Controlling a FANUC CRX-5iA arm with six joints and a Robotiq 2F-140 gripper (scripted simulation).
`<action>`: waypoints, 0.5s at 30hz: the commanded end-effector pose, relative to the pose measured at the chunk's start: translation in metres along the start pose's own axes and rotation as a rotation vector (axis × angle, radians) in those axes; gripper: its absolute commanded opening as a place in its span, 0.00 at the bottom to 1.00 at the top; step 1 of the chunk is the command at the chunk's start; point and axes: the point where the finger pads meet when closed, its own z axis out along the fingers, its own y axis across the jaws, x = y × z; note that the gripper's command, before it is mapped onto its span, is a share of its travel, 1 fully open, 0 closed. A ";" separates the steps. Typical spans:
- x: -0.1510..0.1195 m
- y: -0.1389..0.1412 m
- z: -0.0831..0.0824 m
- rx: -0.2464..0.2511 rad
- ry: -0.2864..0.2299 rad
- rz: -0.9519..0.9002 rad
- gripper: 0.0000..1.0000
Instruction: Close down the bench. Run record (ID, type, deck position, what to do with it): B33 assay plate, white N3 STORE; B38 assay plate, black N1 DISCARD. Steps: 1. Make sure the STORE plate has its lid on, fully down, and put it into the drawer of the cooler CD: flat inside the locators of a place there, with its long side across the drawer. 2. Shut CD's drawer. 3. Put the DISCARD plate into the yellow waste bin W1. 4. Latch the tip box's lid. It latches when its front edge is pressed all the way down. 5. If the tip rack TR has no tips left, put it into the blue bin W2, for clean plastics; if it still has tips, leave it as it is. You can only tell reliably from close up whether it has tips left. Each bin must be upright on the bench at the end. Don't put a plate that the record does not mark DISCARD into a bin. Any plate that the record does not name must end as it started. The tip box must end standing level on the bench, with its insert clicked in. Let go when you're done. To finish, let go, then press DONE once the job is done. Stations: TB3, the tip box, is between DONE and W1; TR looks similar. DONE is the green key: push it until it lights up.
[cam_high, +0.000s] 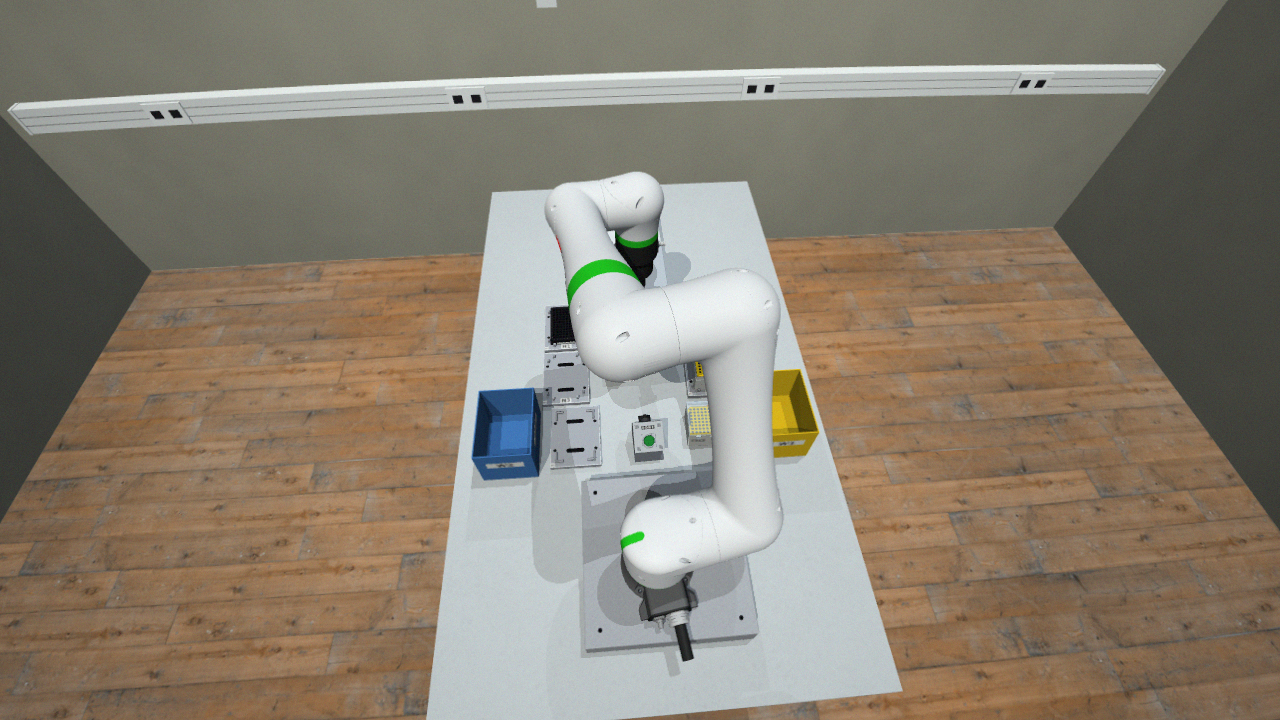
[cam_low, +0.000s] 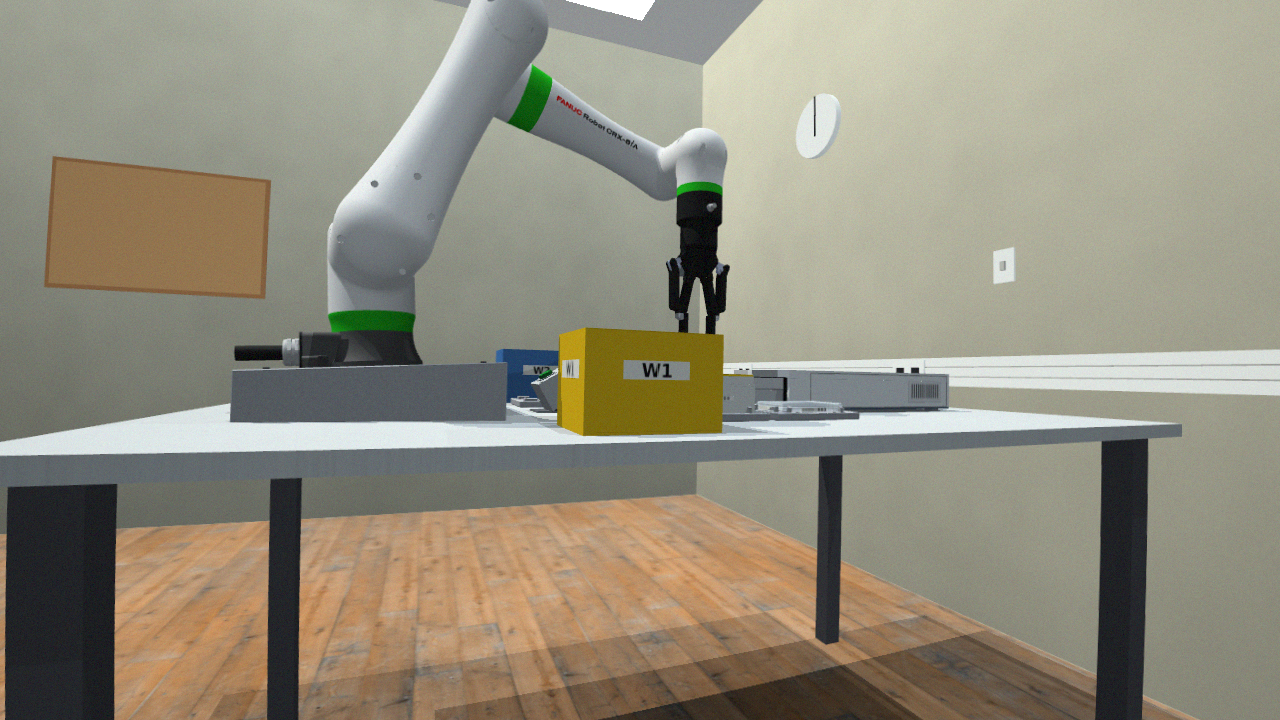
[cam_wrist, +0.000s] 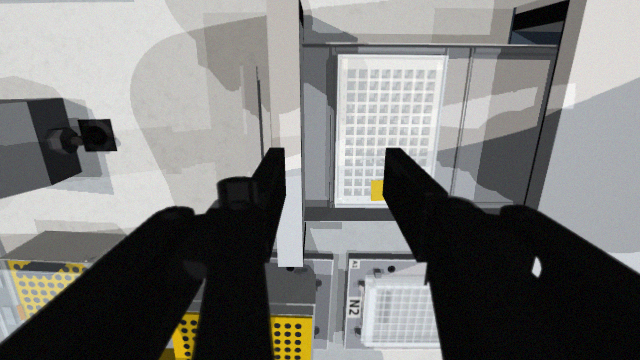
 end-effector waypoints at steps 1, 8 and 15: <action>0.000 -0.017 0.003 -0.005 -0.001 0.000 0.10; 0.000 -0.044 0.010 -0.005 -0.001 0.000 0.10; 0.000 -0.063 0.016 -0.005 -0.001 0.000 0.10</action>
